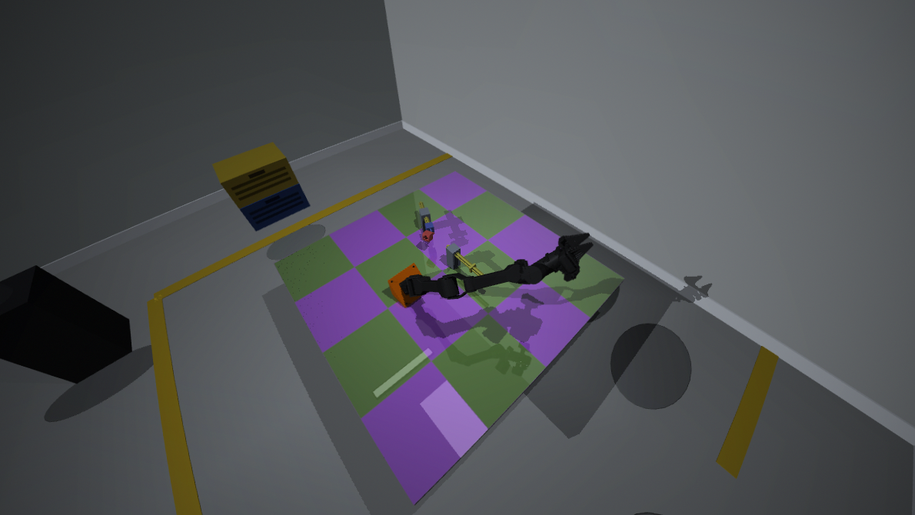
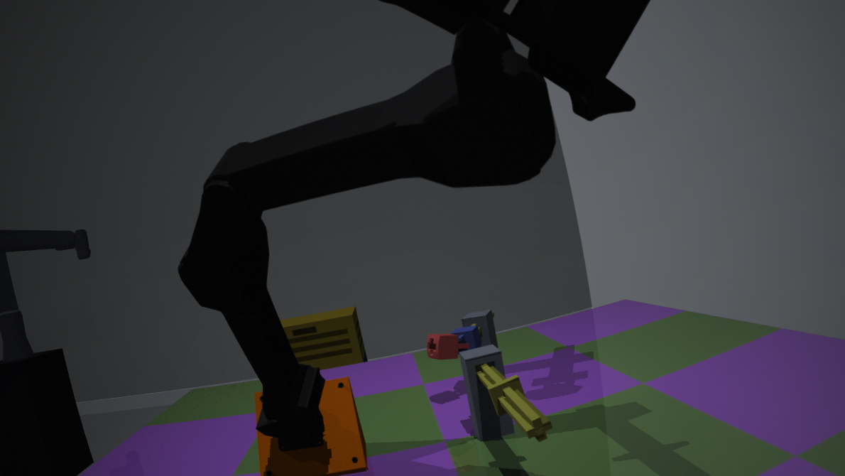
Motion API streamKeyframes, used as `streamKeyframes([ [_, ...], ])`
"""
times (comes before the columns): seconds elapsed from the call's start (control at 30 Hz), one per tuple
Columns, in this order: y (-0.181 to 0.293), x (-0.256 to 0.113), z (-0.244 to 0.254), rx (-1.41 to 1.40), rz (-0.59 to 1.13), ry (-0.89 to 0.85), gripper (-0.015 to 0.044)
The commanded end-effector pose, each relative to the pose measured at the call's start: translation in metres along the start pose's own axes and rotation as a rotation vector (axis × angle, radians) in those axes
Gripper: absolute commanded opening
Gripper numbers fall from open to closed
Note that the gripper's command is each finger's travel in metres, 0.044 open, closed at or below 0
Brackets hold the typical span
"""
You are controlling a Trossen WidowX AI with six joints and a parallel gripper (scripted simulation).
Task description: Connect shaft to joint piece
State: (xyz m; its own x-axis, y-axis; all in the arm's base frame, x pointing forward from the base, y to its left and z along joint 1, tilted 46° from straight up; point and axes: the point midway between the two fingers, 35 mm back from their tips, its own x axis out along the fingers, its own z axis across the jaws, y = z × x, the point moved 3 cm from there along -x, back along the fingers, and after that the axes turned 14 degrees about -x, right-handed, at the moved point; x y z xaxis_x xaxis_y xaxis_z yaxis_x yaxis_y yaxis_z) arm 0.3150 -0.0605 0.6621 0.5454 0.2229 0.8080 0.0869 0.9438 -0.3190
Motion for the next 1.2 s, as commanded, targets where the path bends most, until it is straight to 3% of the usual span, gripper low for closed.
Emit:
streamKeyframes([
  [0.0,0.013,0.001,-0.033,0.056,-0.001,0.09,0.044],
  [0.57,0.094,-0.007,-0.141,0.249,0.051,0.448,0.044],
  [1.17,0.213,-0.053,-0.223,0.367,0.191,0.832,0.044],
])
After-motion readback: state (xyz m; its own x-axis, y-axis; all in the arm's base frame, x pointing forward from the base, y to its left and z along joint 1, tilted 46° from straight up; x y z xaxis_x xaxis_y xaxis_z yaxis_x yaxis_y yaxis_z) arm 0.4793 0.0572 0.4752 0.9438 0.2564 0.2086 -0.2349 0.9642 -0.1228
